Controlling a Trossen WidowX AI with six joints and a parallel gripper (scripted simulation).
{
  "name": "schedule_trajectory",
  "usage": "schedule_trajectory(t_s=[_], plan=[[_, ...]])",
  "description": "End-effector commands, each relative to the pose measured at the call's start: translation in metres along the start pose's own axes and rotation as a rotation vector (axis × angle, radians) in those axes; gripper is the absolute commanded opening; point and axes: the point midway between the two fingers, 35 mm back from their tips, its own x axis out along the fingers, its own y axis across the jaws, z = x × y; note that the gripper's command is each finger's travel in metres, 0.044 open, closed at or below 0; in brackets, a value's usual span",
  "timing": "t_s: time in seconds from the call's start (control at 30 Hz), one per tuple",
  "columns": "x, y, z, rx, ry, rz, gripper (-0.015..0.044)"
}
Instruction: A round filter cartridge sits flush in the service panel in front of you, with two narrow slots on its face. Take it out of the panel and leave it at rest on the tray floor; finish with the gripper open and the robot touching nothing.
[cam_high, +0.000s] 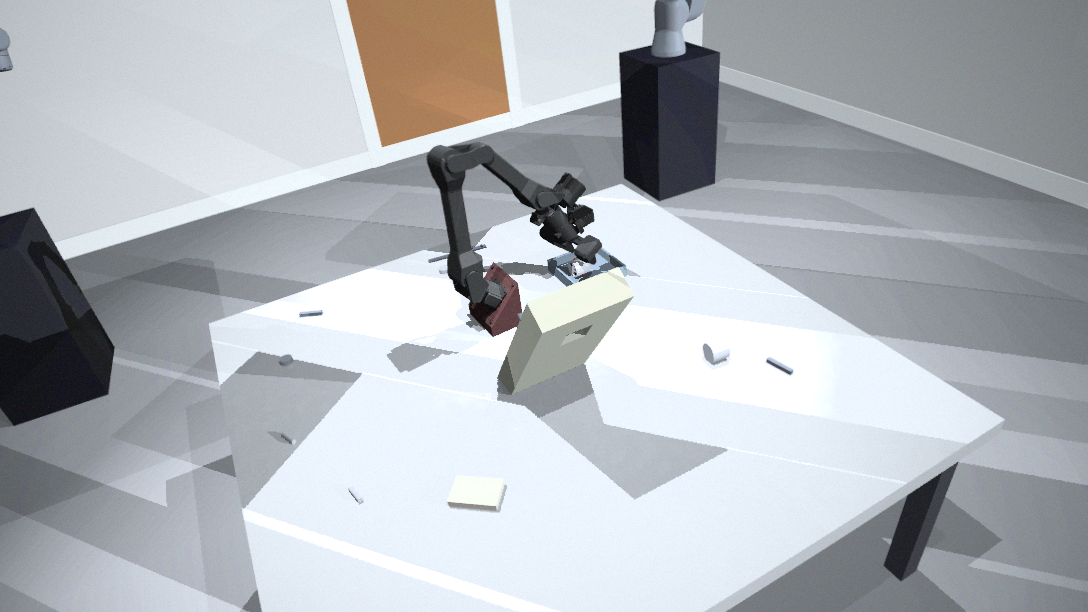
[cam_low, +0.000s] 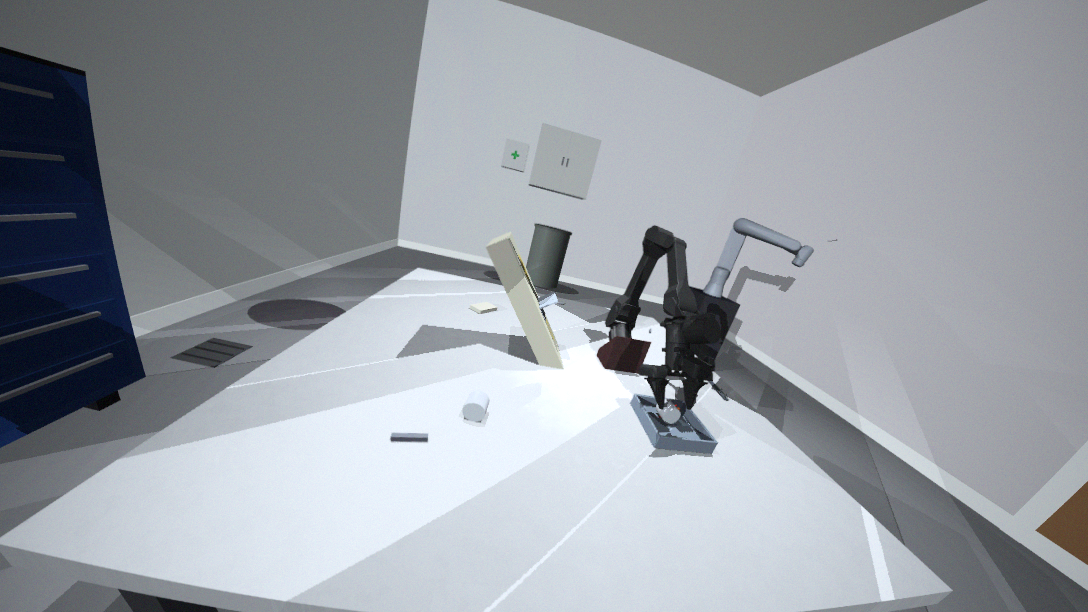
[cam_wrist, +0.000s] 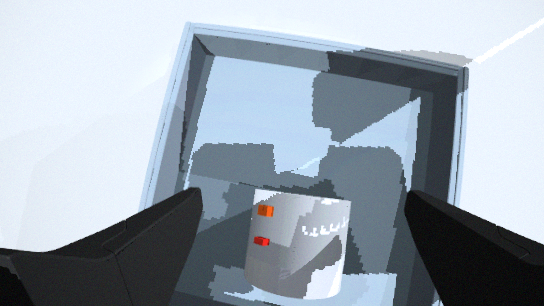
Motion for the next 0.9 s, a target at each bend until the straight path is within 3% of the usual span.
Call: schedule_trajectory(t_s=[0.0,0.2,0.87], plan=[[-0.002,0.000,0.002,0.000,0.000,0.000,0.0440],[-0.061,0.000,0.035,0.000,0.000,-0.001,0.0440],[-0.051,0.001,0.034,0.001,-0.014,0.002,0.0440]])
